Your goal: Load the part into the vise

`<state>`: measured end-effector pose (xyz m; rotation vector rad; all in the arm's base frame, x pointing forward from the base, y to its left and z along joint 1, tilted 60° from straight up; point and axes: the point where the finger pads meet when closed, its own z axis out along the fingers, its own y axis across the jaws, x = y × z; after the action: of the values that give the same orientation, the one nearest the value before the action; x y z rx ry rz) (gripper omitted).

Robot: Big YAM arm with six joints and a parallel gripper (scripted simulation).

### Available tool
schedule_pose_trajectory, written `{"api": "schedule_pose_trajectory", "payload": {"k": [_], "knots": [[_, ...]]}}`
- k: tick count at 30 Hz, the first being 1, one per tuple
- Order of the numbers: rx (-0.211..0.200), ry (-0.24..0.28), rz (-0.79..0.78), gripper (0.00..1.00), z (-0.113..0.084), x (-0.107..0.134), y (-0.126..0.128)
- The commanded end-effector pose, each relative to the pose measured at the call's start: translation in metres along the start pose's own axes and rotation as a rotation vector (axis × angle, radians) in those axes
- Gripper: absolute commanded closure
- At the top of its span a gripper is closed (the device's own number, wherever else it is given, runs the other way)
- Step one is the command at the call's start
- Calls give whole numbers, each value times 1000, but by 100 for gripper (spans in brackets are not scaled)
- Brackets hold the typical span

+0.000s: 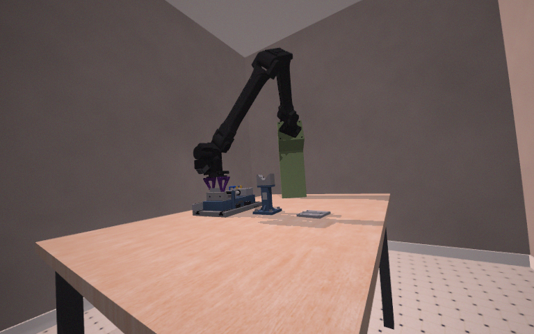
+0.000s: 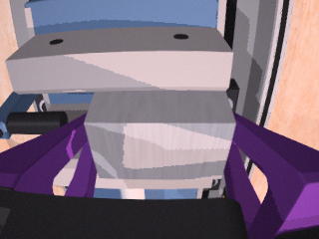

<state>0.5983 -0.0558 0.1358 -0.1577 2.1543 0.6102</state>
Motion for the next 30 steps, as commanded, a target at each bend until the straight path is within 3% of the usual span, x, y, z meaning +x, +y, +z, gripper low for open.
{"api": "schedule_pose_trajectory", "payload": {"k": [1, 30], "knots": [[-10, -6, -8, 100, 4, -13, 11], [-10, -2, -7, 100, 10, -9, 7]]}}
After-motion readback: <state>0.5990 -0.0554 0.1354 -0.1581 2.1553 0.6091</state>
